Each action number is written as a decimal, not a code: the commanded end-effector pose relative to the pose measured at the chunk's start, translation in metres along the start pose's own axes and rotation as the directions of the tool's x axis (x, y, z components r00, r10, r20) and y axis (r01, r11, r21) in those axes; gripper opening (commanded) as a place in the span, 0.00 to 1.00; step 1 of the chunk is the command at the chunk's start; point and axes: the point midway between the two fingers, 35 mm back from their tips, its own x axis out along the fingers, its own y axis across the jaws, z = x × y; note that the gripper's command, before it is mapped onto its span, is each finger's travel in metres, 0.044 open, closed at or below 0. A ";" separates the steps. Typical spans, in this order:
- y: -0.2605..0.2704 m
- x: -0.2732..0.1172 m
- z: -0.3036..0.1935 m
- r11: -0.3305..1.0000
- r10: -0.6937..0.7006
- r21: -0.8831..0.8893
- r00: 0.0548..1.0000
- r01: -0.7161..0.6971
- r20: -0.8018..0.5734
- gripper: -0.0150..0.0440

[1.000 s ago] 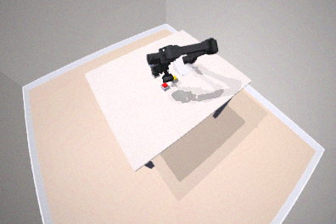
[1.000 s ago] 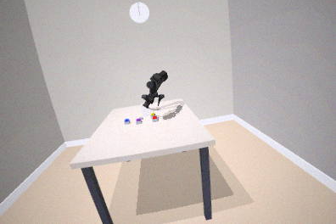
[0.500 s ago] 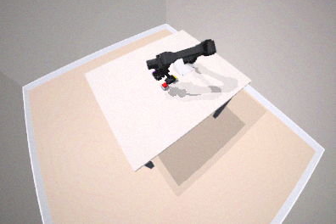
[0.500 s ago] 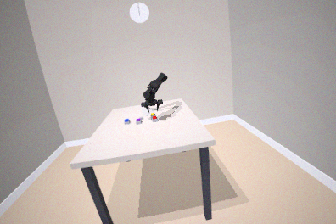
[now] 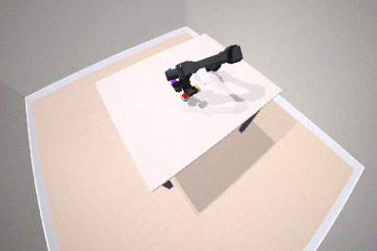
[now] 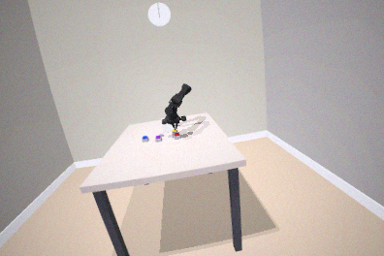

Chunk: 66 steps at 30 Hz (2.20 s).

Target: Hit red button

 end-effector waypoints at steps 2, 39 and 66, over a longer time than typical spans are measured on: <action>0.000 0.003 0.000 1.000 0.003 0.002 1.000 -0.003 0.002 0.29; 0.001 0.033 0.000 1.000 0.004 0.002 1.000 -0.004 0.002 0.29; 0.115 -0.062 -0.036 1.000 0.006 0.004 1.000 -0.006 0.000 0.93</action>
